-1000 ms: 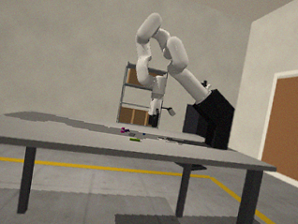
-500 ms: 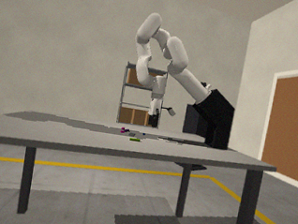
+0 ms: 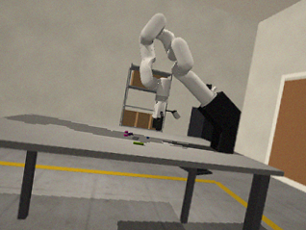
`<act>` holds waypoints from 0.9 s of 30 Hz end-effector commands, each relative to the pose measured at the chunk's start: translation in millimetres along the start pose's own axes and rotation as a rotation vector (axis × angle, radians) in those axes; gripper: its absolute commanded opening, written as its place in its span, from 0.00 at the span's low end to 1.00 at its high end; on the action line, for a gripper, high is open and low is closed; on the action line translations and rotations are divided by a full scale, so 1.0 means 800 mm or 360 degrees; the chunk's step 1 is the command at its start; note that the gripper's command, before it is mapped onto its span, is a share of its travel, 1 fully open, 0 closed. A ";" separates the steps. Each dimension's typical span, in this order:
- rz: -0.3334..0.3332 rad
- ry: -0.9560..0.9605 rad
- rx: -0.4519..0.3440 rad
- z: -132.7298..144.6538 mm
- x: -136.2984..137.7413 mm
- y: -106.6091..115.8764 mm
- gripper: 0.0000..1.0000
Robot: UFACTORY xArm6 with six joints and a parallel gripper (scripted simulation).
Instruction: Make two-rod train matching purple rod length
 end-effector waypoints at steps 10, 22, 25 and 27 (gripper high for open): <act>-0.0002 -0.0014 0.0000 0.001 0.000 0.000 1.00; -0.0099 -0.0553 0.0021 0.035 -0.006 0.000 1.00; -0.0126 -0.0742 0.0025 0.047 -0.008 0.000 1.00; -0.0136 -0.0823 0.0026 0.053 -0.009 0.001 1.00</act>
Point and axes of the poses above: the point where the finger pads meet when closed, its own y axis back along the fingers, its own x axis across the jaws, z = x × y, the point moved 2 cm from there along y, back along the fingers, and after that the axes turned 3 degrees about y, right-handed, at the moved point
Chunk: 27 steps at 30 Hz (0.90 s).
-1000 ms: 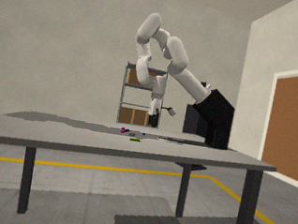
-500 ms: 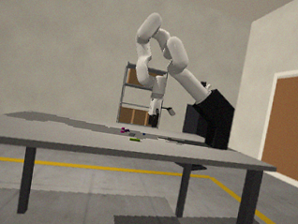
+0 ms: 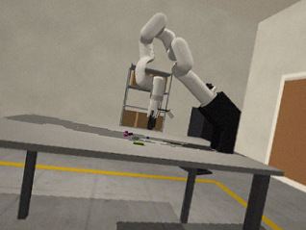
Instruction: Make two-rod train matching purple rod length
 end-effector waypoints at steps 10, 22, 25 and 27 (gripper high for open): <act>-0.0095 -0.0734 0.0015 0.051 0.014 0.004 1.00; -0.0113 -0.1329 0.0021 0.096 0.025 0.010 1.00; -0.0111 -0.1487 0.0022 0.109 0.028 0.012 1.00; -0.0109 -0.1593 0.0024 0.117 0.030 0.013 1.00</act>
Point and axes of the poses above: the point where the finger pads meet when closed, its own y axis back along the fingers, its own x axis across the jaws, z = x × y, the point moved 2 cm from there along y, back along the fingers, and after that the axes turned 3 degrees about y, right-handed, at the moved point
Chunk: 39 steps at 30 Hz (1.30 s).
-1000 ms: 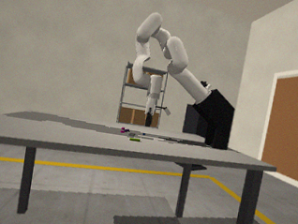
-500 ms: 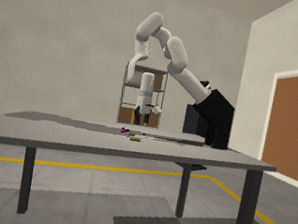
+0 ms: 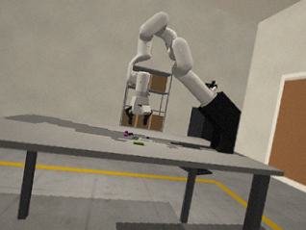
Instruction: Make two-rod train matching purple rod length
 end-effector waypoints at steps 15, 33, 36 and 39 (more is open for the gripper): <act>-0.0002 -0.0965 0.0064 0.044 0.073 0.020 1.00; 0.0062 -0.1747 0.0162 0.093 0.131 0.044 1.00; 0.0063 -0.1751 0.0163 0.093 0.131 0.044 1.00; 0.0063 -0.1751 0.0163 0.093 0.131 0.044 1.00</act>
Point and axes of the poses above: the point where the finger pads meet when closed, its own y axis back along the fingers, its own x axis across the jaws, z = x × y, the point moved 2 cm from there along y, back along the fingers, and after that the axes turned 3 degrees about y, right-handed, at the moved point
